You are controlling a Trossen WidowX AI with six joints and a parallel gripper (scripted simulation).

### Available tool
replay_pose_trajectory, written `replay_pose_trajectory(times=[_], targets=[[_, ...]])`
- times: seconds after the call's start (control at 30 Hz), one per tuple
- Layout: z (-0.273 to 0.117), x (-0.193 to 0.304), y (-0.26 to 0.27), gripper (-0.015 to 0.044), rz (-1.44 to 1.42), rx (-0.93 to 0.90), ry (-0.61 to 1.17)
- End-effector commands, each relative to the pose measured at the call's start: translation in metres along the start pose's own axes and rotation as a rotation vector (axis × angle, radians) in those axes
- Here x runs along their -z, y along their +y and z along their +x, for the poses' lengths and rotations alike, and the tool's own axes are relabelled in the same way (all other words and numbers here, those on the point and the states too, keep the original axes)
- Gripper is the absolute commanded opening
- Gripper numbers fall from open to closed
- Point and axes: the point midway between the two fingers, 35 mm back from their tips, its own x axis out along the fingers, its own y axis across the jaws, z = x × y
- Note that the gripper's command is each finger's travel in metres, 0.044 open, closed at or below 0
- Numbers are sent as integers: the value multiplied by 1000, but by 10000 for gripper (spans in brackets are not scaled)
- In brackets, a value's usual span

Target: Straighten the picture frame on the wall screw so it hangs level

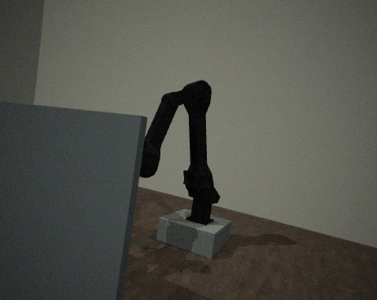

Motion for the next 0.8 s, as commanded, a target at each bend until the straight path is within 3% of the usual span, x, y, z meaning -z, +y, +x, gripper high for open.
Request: replay_pose_trajectory(times=[0.0, 0.77], targets=[[0, 0, 0, 0, 5, 1, -3], [0, 0, 4, 0, 5, 1, -3]])
